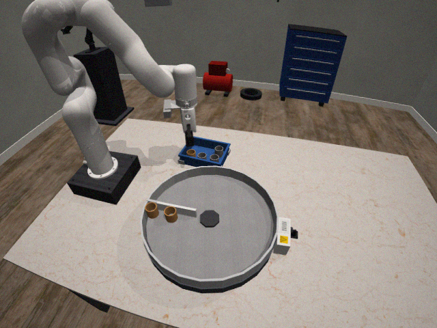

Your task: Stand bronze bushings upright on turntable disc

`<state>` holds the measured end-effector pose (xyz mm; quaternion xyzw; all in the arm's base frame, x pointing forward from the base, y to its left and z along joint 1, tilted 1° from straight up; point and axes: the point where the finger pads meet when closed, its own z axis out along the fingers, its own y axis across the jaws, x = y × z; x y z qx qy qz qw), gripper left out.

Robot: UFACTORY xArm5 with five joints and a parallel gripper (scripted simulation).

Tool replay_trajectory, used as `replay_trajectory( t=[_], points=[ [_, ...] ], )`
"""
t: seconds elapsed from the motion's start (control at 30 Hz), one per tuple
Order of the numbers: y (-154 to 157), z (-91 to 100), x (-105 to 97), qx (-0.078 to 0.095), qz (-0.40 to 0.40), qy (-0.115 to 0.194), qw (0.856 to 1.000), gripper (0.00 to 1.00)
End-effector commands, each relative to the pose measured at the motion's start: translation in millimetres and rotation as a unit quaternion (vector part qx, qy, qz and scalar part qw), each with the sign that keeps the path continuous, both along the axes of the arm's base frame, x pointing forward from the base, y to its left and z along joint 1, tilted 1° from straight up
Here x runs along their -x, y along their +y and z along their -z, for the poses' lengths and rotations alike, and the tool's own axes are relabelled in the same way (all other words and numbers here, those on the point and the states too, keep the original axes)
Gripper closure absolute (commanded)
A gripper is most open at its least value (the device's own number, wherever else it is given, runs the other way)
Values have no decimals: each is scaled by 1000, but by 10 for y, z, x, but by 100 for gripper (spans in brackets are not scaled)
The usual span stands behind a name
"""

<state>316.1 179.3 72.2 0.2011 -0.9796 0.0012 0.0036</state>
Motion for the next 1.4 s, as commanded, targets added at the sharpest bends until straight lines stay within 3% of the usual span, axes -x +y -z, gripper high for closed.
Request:
replay_trajectory(
  t=[0.0, 0.57, 1.37],
  points=[
    [137, -8, 19, 0, 35, -1, 999, 52],
    [331, -5, 70, 1, 86, 0, 996, 52],
    [357, -5, 77, 1, 93, 0, 996, 52]
  ],
)
